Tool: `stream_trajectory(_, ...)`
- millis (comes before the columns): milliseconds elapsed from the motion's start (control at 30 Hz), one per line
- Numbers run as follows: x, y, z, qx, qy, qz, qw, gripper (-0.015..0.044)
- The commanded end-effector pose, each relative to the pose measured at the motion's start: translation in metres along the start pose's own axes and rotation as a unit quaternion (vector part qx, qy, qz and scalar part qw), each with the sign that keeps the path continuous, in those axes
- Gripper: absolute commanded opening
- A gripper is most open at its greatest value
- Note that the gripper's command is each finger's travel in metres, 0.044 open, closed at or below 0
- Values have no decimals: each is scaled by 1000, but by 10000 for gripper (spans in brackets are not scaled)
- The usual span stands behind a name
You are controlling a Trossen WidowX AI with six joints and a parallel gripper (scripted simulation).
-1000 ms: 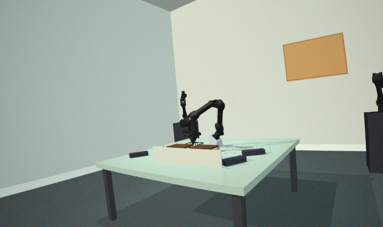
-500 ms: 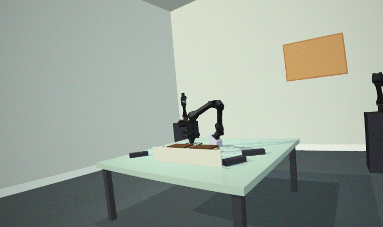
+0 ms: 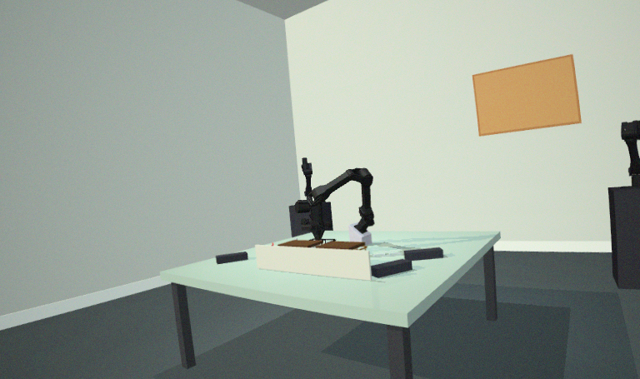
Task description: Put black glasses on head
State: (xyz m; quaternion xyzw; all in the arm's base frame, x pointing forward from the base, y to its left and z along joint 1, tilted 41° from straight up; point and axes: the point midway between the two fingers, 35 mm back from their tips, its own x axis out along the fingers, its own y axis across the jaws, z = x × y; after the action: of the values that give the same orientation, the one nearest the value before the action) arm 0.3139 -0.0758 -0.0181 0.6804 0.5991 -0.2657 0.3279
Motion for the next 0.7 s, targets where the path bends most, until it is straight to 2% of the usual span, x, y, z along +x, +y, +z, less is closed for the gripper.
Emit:
stream_trajectory(0,-1,7,-1,2,2,3,1000,0)
stream_trajectory(667,0,35,-1,2,2,4,1000,0)
